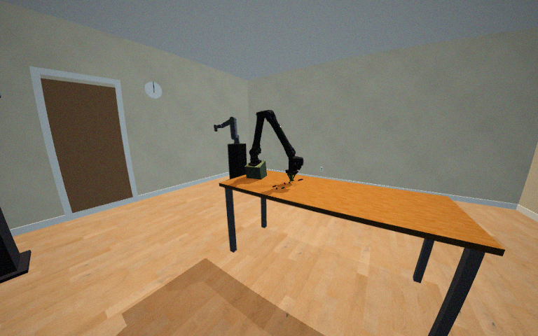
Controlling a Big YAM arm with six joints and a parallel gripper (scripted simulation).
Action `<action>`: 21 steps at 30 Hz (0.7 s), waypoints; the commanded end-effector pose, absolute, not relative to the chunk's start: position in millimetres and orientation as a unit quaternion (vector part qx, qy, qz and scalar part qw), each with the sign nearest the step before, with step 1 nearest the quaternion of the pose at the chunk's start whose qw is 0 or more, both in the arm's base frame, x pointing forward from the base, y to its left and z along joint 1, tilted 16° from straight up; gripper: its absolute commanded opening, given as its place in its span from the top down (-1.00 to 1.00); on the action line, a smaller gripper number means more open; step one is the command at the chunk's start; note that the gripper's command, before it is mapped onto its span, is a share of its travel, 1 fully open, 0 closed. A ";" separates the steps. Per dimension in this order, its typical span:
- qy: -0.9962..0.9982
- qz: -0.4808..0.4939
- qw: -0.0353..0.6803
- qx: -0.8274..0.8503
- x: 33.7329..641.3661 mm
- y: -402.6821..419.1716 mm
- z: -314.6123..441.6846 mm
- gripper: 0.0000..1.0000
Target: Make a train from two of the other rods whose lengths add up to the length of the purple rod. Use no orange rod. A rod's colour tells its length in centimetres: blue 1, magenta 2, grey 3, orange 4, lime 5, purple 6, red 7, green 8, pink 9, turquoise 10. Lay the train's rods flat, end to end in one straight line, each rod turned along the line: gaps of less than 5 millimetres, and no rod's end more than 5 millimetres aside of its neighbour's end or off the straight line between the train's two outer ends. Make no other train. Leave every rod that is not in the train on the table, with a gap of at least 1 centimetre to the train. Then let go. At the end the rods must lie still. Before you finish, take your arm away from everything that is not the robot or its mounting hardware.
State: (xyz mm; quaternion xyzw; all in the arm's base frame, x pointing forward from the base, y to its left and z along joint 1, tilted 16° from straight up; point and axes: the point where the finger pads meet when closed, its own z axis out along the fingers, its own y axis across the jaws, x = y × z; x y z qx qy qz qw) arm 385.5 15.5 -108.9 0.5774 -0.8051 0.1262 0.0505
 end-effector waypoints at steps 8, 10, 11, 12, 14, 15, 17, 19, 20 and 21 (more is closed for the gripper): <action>-0.804 0.132 0.034 0.578 398.9 15.0 -99.3 0.92; -0.805 0.132 0.034 0.578 399.4 14.9 -99.2 0.92; -0.805 0.132 0.034 0.578 399.5 15.0 -99.2 0.92; -0.804 0.132 0.034 0.578 399.6 15.2 -99.2 0.92; -0.804 0.132 0.034 0.578 399.6 15.3 -99.2 0.92; -0.804 0.132 0.034 0.578 399.6 15.3 -99.2 0.92; -0.804 0.132 0.034 0.578 399.6 15.3 -99.2 0.92; -0.804 0.132 0.034 0.578 399.6 15.3 -99.2 0.92; -0.804 0.132 0.034 0.578 399.6 15.3 -99.2 0.92; -0.804 0.132 0.034 0.578 399.6 15.3 -99.2 0.92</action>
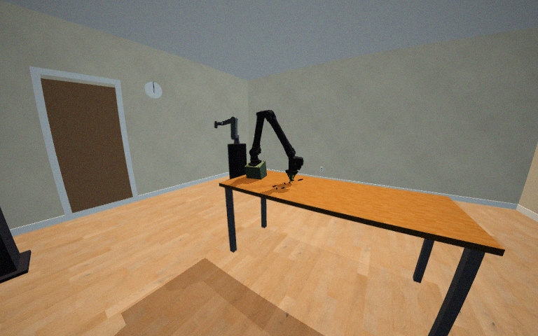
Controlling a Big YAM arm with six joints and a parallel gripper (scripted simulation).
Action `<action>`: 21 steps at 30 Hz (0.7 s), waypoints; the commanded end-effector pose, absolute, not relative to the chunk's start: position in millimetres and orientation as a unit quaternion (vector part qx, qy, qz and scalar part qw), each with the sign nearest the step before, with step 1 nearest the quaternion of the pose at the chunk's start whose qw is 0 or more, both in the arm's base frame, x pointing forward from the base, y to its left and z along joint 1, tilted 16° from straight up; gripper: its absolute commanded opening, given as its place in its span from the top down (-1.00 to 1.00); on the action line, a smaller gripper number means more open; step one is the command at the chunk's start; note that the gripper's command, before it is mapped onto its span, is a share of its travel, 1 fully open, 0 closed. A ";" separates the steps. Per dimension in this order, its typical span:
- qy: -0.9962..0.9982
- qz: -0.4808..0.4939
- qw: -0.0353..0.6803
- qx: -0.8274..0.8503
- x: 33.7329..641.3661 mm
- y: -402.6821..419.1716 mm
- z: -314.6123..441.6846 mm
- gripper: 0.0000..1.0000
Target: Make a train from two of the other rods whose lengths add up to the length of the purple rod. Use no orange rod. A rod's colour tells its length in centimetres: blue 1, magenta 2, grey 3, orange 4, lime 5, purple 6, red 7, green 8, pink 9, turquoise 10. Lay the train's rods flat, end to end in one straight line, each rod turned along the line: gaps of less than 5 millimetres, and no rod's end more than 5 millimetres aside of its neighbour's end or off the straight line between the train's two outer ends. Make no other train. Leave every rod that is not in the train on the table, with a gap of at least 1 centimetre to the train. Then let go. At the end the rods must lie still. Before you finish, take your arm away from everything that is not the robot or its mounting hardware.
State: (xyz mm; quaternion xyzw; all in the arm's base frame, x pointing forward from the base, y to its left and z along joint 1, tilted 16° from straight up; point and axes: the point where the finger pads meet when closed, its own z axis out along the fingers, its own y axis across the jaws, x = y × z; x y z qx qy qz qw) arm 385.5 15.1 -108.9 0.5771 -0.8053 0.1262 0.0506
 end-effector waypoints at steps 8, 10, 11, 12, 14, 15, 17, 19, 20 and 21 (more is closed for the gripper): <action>-0.804 0.132 0.034 0.578 399.6 15.3 -99.2 0.92; -0.804 0.132 0.034 0.578 399.6 15.3 -99.2 0.92; -0.804 0.132 0.034 0.578 399.6 15.3 -99.2 0.92; -0.804 0.132 0.034 0.578 399.6 15.2 -99.6 0.92; -0.805 0.132 0.035 0.578 399.3 14.6 -102.1 0.92; -0.805 0.132 0.036 0.578 398.9 14.1 -104.6 0.92; -0.805 0.129 0.041 0.578 396.4 13.2 -110.2 0.92; -0.805 0.129 0.041 0.578 396.4 13.2 -110.2 0.92; -0.802 0.129 0.041 0.581 395.8 15.9 -110.9 0.92; -0.803 0.129 0.040 0.580 396.5 15.2 -111.6 0.92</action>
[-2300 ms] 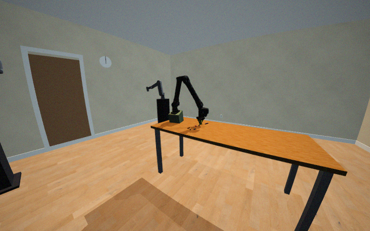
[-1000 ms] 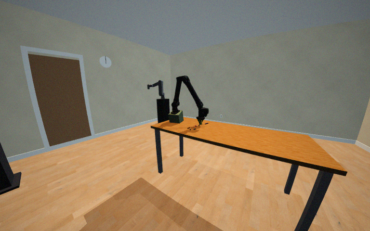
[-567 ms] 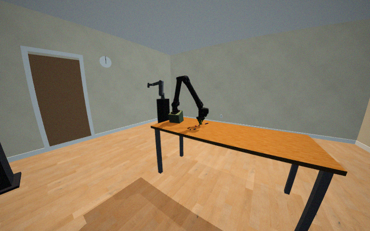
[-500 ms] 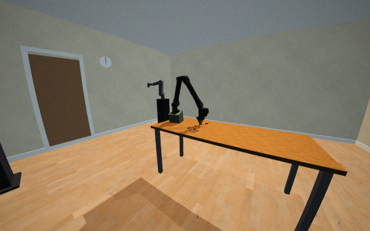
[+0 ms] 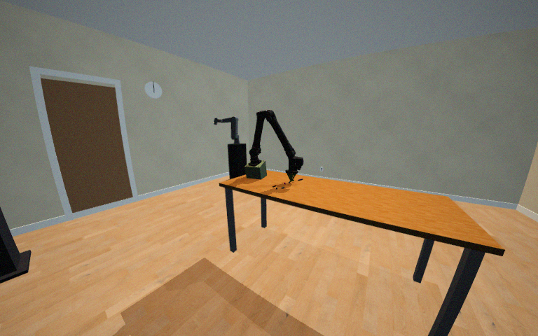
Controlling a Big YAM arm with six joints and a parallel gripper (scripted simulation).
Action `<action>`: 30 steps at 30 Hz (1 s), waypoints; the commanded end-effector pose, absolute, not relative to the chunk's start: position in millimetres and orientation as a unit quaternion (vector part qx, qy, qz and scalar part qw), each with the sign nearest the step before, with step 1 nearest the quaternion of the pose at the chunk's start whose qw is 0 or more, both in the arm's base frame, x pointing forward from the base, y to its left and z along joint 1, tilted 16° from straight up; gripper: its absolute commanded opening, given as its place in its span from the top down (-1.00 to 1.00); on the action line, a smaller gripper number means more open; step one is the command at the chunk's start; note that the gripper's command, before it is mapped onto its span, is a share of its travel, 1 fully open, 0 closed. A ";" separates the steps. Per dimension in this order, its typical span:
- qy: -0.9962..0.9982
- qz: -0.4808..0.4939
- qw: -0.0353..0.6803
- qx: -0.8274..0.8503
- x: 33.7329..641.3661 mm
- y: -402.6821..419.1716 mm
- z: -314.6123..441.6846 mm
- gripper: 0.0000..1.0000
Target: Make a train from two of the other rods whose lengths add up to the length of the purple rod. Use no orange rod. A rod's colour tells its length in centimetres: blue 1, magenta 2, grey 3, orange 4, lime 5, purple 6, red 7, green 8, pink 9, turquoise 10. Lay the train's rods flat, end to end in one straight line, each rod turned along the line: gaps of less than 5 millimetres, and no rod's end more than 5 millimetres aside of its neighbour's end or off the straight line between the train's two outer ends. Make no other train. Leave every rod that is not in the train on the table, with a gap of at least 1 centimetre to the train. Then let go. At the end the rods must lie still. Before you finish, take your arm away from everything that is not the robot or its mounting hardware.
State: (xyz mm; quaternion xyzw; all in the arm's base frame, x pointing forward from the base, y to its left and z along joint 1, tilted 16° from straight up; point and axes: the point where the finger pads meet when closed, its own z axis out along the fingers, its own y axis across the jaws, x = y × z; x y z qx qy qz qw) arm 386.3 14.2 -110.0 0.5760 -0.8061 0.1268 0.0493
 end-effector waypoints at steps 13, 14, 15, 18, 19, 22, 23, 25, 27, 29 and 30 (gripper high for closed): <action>-0.804 0.132 0.036 0.578 400.6 11.8 -115.4 0.92; -0.804 0.132 0.036 0.578 400.6 11.8 -115.4 0.92; -0.804 0.132 0.036 0.578 400.6 11.8 -115.4 0.92; -0.803 0.131 0.037 0.580 399.8 13.0 -115.5 0.92; -0.803 0.131 0.037 0.580 399.8 13.0 -115.5 0.92; -0.803 0.131 0.037 0.580 399.8 13.0 -115.5 0.92; -0.803 0.131 0.037 0.580 399.8 13.0 -115.5 0.92; -0.803 0.131 0.037 0.580 399.8 13.0 -115.5 0.92; -0.803 0.131 0.037 0.580 399.8 13.0 -115.5 0.92; -0.803 0.131 0.037 0.580 399.8 13.0 -115.5 0.92; -0.803 0.131 0.037 0.580 399.8 13.0 -115.5 0.92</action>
